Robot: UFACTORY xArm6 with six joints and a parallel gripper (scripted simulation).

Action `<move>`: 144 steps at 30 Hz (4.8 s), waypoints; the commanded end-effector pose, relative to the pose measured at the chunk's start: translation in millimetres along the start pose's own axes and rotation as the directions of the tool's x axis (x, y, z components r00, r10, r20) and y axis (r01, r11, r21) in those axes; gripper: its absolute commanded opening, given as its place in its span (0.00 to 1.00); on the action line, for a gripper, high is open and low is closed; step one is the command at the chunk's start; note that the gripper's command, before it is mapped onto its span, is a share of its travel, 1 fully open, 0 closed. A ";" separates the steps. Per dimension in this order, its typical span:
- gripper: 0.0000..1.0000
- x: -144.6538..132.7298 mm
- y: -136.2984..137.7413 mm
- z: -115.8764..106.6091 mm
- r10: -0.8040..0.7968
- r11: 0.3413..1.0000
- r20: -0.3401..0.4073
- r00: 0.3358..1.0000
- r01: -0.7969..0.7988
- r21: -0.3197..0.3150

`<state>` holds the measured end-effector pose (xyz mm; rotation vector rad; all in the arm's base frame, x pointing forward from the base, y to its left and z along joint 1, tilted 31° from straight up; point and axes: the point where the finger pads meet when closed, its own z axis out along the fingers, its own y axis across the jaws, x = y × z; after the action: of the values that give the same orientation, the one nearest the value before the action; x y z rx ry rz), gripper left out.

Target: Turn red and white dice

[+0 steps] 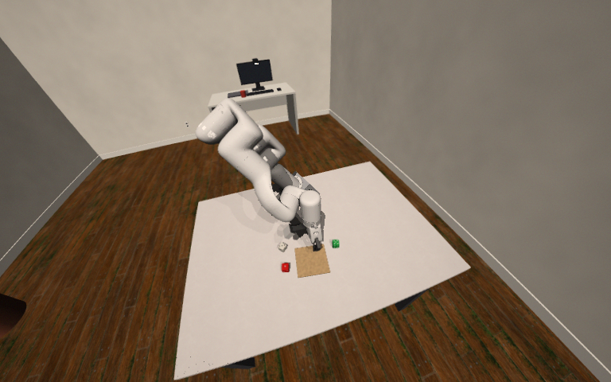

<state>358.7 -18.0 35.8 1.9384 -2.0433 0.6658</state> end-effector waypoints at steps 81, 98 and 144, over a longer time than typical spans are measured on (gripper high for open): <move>1.00 -73.3 -24.6 -95.9 0.007 1.000 -0.014 1.000 -0.007 -0.002; 1.00 29.0 -57.7 -94.4 0.128 0.992 0.004 0.992 -0.128 -0.008; 1.00 149.0 -63.0 -83.8 -0.093 0.996 -0.016 0.996 0.093 -0.003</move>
<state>395.1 -106.7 191.1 1.8750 -2.0834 0.6922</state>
